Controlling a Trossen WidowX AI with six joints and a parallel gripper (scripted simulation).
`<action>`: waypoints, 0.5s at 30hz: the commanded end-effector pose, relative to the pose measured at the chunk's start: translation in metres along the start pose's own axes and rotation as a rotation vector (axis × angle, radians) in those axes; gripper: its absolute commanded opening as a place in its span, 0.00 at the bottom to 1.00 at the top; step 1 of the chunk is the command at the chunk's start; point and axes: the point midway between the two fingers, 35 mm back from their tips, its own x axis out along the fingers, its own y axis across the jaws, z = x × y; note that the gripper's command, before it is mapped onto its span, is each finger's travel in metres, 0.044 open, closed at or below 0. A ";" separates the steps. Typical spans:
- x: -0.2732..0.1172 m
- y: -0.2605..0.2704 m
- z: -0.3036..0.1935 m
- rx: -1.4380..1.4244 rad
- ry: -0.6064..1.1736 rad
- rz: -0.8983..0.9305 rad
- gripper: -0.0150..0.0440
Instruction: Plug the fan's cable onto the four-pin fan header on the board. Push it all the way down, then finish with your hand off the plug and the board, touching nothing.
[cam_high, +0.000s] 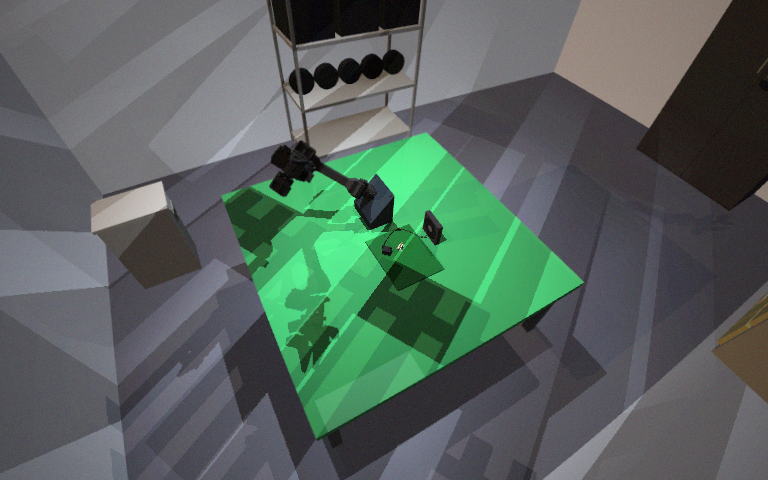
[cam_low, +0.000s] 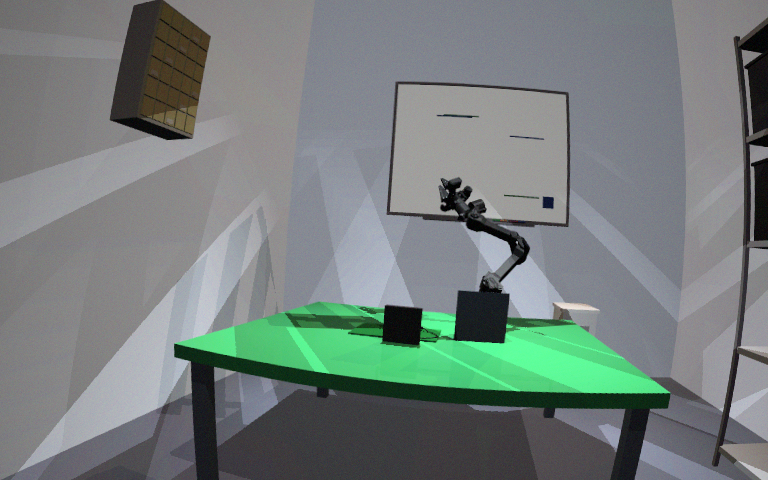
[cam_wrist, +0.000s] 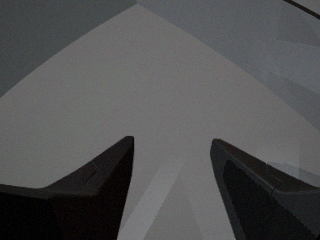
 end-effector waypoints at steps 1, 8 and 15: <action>-0.002 -0.004 -0.078 0.210 0.219 -0.063 0.61; -0.026 -0.010 -0.182 0.535 0.504 -0.263 0.61; -0.078 -0.015 -0.278 0.817 0.739 -0.587 0.61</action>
